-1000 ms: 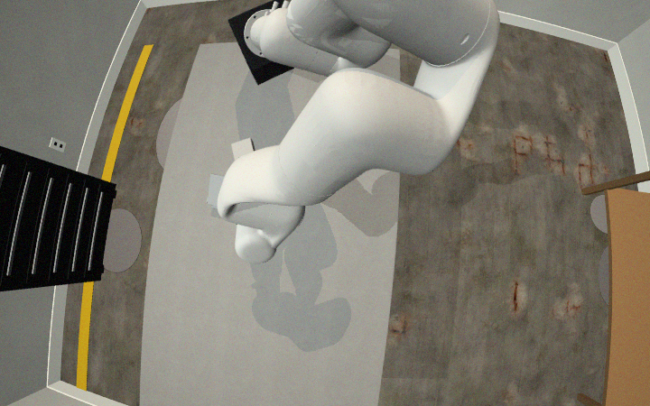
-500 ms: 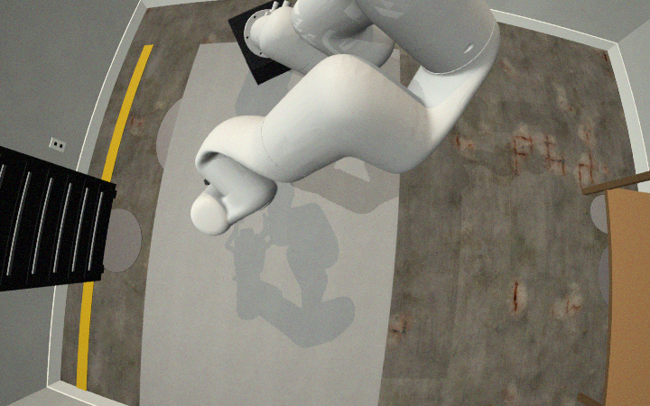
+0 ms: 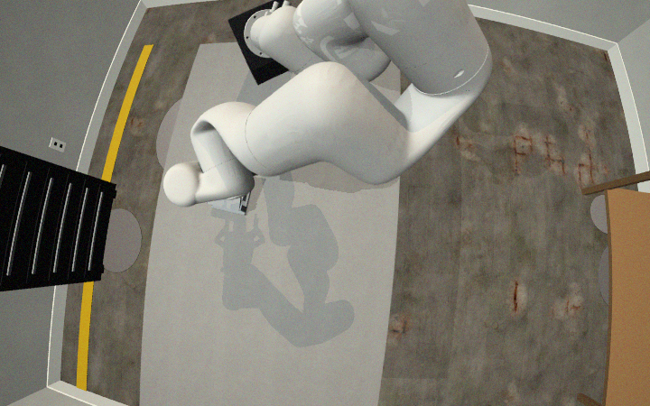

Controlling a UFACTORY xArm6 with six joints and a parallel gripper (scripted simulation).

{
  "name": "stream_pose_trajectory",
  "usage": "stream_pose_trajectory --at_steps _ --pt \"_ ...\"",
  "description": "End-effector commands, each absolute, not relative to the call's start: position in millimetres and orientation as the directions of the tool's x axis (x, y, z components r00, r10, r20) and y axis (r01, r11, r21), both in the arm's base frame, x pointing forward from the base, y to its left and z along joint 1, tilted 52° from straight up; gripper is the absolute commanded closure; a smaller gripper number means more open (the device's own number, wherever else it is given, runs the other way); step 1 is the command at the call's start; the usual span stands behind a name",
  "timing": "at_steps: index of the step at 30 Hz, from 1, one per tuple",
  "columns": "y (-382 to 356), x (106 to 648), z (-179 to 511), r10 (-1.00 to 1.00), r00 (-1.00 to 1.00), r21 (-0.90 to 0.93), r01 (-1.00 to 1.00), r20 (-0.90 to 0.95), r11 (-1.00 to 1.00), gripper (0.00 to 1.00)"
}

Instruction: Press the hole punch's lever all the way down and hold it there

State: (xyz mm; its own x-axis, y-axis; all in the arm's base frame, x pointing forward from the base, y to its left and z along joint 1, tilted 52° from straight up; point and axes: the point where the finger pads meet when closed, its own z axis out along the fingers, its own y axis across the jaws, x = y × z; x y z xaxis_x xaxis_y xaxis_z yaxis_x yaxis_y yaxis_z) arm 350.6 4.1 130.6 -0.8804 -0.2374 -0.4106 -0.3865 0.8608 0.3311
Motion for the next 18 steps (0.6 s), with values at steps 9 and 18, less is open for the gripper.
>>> stream_pose_trajectory --at_steps 9,18 --pt "-18 366 119 -0.057 -0.843 0.422 -0.325 -0.536 0.846 0.0" --pt "-36 376 111 0.085 -0.796 0.484 -0.276 -0.6 0.83 0.0"
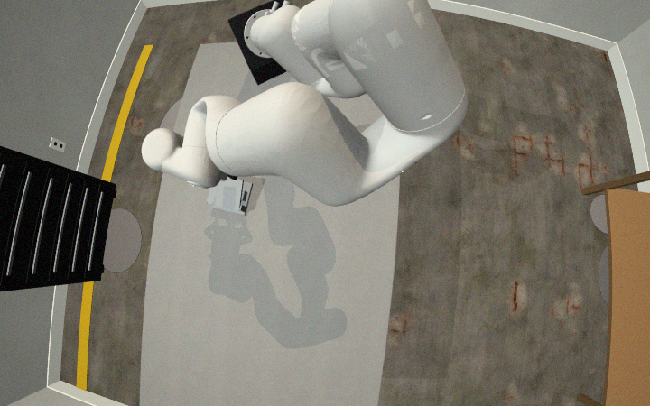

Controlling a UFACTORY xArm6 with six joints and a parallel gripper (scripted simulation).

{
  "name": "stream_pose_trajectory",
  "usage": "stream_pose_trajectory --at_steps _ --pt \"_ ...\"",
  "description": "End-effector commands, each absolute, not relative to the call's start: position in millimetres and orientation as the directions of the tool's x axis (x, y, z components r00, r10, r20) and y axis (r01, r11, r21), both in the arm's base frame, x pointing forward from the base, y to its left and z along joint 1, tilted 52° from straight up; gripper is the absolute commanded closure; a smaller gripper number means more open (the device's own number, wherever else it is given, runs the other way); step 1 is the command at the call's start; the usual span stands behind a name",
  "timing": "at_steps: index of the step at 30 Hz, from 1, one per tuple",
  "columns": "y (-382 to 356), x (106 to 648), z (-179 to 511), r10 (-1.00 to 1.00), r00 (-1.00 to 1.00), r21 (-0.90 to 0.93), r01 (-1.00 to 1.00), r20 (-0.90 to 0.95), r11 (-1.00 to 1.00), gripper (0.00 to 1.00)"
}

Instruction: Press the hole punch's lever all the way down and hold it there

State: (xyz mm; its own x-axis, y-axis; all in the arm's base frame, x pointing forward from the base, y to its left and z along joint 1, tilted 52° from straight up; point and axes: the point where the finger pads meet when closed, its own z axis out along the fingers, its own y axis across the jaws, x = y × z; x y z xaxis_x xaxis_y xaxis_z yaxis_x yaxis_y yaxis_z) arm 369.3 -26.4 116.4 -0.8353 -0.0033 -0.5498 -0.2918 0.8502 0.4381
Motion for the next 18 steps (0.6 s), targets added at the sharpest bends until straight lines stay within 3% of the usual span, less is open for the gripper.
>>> stream_pose_trajectory --at_steps 1,13,14,18 --pt "-36.5 376.3 110.8 0.085 -0.796 0.484 -0.276 -0.6 0.83 0.0" --pt "-40.6 378.7 109.3 0.113 -0.783 0.495 -0.267 -0.612 0.827 0.0" --pt "-40.6 378.7 109.3 0.113 -0.783 0.495 -0.267 -0.612 0.827 1.0" --pt "-40.6 378.7 109.3 0.113 -0.783 0.495 -0.267 -0.612 0.827 1.0"
